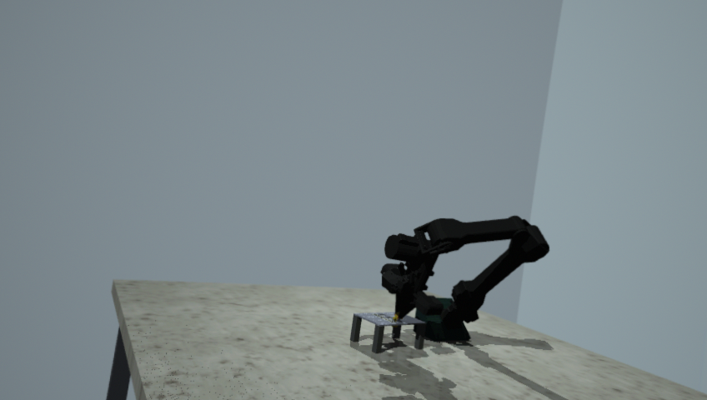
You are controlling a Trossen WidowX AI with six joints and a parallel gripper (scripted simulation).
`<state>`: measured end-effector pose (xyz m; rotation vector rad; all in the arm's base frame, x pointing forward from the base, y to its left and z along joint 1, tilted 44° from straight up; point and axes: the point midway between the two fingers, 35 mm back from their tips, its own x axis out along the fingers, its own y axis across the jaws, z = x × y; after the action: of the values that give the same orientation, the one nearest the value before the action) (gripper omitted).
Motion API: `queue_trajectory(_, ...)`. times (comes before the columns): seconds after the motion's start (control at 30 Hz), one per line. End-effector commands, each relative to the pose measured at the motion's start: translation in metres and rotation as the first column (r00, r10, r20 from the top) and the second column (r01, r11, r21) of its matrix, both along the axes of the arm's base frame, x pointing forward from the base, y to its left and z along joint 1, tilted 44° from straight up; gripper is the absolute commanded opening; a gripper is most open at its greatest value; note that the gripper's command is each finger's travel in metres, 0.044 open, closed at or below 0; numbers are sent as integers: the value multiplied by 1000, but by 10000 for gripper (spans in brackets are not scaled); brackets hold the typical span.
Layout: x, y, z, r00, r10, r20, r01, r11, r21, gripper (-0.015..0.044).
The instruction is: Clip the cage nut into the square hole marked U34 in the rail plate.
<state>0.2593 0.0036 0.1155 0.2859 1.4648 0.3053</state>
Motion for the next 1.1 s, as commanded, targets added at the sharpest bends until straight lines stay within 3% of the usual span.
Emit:
queue_trajectory(0.0,0,0,0,1000,-4,0,4,1000,-10,27)
queue_trajectory(1.07,0,4,2,1000,-7,1,7,999,-44,27)
